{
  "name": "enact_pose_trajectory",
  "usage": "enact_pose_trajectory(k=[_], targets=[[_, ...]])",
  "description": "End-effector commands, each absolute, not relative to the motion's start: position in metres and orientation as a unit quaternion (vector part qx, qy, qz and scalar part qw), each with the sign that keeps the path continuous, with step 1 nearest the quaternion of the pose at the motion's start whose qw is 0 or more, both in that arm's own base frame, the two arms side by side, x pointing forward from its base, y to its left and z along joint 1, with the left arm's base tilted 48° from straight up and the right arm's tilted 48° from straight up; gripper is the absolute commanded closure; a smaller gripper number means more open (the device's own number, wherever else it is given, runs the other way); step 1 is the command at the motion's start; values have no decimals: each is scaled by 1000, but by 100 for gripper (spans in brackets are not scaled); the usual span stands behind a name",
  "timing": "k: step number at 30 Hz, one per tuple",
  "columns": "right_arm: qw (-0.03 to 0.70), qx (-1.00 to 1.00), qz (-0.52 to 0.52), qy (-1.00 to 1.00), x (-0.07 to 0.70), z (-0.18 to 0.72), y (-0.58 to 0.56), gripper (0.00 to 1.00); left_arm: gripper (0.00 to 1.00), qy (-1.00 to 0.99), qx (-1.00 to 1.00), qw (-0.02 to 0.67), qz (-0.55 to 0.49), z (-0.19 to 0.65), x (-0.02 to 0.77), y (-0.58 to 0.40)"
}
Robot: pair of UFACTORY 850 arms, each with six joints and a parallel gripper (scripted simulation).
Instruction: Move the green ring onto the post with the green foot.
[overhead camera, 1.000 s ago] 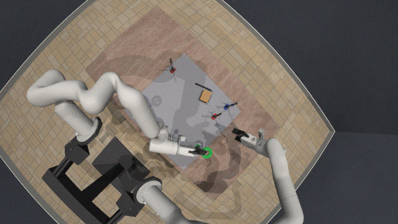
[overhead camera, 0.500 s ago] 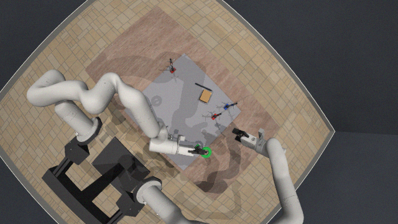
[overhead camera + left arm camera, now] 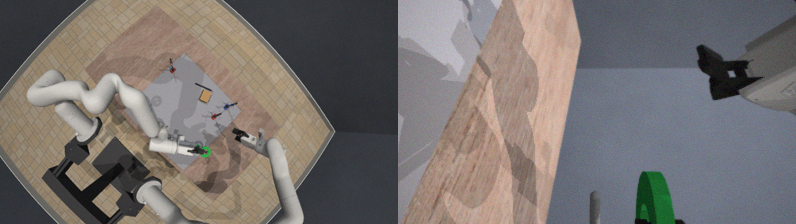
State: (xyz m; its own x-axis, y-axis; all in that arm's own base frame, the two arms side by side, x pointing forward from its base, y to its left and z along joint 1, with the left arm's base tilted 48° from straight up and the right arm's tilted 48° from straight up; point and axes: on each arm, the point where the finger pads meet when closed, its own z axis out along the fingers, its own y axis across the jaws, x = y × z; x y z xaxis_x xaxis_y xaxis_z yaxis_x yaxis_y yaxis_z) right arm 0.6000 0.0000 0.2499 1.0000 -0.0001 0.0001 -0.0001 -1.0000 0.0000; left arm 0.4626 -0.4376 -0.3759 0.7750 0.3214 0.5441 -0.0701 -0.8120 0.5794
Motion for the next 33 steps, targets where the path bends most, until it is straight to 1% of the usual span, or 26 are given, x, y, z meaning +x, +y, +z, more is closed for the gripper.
enact_pose_trajectory(k=[1,26,27,33], targets=[[0,1000,1,0,600,251,0,0,100,70,893,299,328,-378,463,-435],[0,1000,1,0,600,251,0,0,100,70,893,299,328,-389,465,-419],[0,1000,1,0,600,251,0,0,77,70,893,299,328,-389,465,-419],[0,1000,1,0,600,251,0,0,77,70,893,299,328,-389,465,-419]])
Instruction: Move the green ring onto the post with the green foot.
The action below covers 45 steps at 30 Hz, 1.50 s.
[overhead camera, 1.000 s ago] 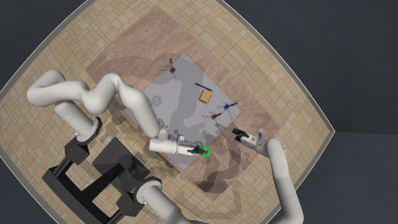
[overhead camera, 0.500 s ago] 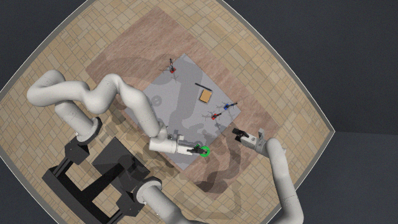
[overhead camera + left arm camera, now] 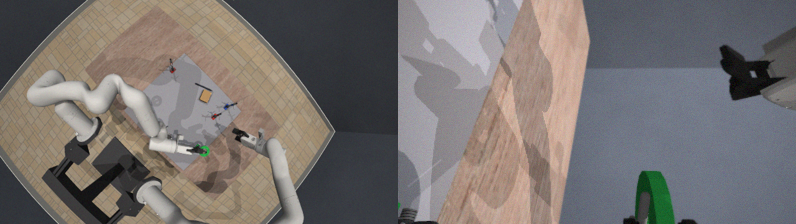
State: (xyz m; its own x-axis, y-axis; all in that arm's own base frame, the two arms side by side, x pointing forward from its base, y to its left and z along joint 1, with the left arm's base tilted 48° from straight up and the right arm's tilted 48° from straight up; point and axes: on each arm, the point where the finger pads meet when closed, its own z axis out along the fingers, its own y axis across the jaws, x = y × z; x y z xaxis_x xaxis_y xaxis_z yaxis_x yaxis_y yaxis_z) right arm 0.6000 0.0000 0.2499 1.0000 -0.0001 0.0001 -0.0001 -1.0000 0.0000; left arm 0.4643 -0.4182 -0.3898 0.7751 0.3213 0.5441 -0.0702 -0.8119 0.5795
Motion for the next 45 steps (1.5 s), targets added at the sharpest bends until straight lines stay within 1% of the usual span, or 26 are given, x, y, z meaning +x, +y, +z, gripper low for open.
enact_pose_trajectory(k=[1,25,37,45], targets=[[0,1000,1,0,600,251,0,0,77,70,893,299,328,-389,465,-419],[0,1000,1,0,600,251,0,0,77,70,893,299,328,-383,459,-414],[0,1000,1,0,600,251,0,0,77,70,893,299,328,-346,421,-385],[0,1000,1,0,600,251,0,0,77,70,893,299,328,-350,425,-388]])
